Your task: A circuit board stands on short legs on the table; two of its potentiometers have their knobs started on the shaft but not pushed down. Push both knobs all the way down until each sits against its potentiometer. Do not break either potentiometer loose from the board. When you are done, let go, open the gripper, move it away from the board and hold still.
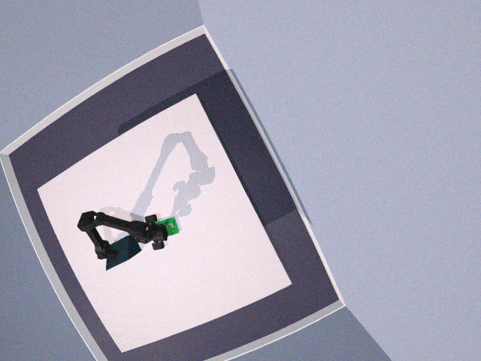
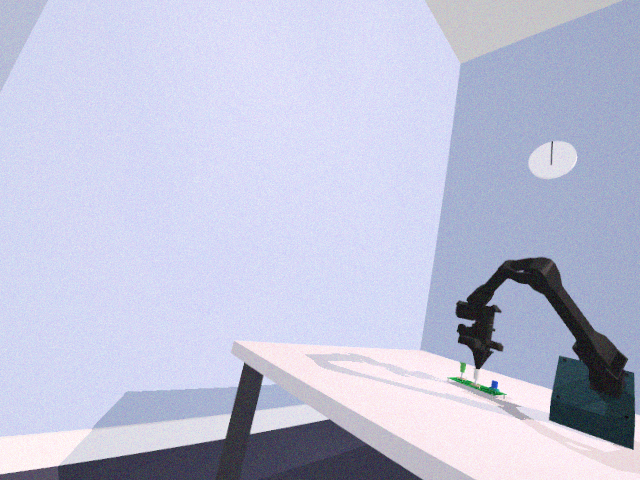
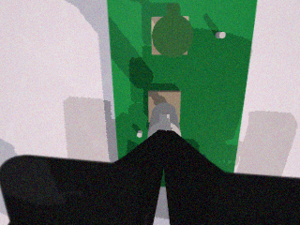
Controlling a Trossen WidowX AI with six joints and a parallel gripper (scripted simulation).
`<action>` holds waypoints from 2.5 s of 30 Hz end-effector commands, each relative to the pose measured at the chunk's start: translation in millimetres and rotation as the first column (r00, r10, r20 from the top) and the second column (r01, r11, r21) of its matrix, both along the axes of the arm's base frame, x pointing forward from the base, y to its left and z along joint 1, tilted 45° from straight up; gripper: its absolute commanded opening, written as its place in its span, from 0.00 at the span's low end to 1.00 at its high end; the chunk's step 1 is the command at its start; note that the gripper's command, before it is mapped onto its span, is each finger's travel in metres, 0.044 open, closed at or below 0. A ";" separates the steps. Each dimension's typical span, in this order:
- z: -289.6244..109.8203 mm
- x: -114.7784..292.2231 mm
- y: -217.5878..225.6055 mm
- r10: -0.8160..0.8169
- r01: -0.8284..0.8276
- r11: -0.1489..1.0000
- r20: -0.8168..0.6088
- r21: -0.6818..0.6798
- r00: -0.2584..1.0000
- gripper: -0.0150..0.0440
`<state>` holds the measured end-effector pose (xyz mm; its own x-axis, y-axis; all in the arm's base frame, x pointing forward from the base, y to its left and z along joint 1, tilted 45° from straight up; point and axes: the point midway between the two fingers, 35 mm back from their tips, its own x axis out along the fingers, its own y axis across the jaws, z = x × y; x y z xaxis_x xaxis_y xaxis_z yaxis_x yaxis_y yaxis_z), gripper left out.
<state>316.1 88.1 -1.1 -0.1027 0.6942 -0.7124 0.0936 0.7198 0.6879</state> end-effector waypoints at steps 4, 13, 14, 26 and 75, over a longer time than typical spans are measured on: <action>-7.8 0.1 11.1 0.021 -0.021 1.000 0.000 0.005 1.000 0.25; -10.3 -0.3 13.6 0.021 -0.021 1.000 0.000 0.005 1.000 0.25; -10.3 -0.3 13.6 0.021 -0.021 1.000 0.000 0.005 1.000 0.25; -11.9 -0.5 15.1 0.021 -0.021 1.000 0.000 0.005 1.000 0.25; -13.6 -0.8 16.8 0.021 -0.021 1.000 0.000 0.005 1.000 0.25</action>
<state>315.1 94.7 -7.6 -0.1035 0.6944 -0.7121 0.0979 0.7196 0.6875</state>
